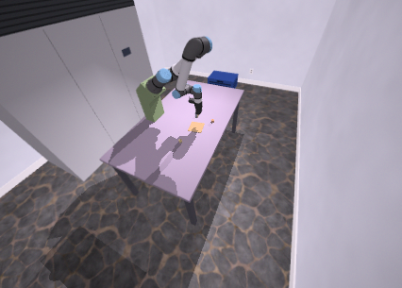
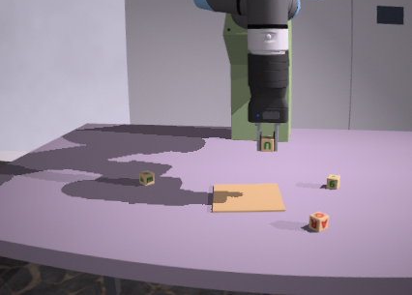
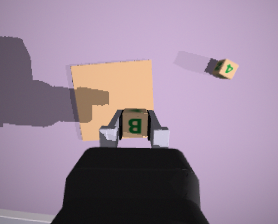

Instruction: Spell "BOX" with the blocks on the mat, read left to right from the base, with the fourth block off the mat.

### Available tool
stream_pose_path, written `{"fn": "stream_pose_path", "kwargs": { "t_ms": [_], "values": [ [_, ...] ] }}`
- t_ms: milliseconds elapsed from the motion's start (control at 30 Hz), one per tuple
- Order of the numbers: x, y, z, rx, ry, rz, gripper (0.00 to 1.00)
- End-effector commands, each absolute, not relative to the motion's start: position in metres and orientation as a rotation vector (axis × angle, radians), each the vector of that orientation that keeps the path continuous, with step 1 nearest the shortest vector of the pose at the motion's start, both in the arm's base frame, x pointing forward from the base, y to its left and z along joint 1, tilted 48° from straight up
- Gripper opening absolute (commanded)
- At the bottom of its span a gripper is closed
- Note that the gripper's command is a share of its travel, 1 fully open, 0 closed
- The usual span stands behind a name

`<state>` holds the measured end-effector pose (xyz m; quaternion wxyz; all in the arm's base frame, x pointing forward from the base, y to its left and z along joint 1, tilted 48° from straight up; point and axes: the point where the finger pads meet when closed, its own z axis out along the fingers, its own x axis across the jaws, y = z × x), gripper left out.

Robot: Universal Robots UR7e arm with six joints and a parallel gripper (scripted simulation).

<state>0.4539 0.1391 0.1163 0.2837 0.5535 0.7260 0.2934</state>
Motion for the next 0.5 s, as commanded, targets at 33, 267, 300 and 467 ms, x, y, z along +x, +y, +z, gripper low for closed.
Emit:
{"fn": "stream_pose_path", "kwargs": {
  "t_ms": [33,267,300,467],
  "values": [
    [0.4541,0.1399,0.1171,1.517,1.922,0.801,0.49],
    [0.4542,0.1400,0.1172,1.525,1.918,0.804,0.49],
    [0.4542,0.1400,0.1172,1.525,1.918,0.804,0.49],
    [0.4542,0.1400,0.1172,1.525,1.918,0.804,0.49]
  ]
}}
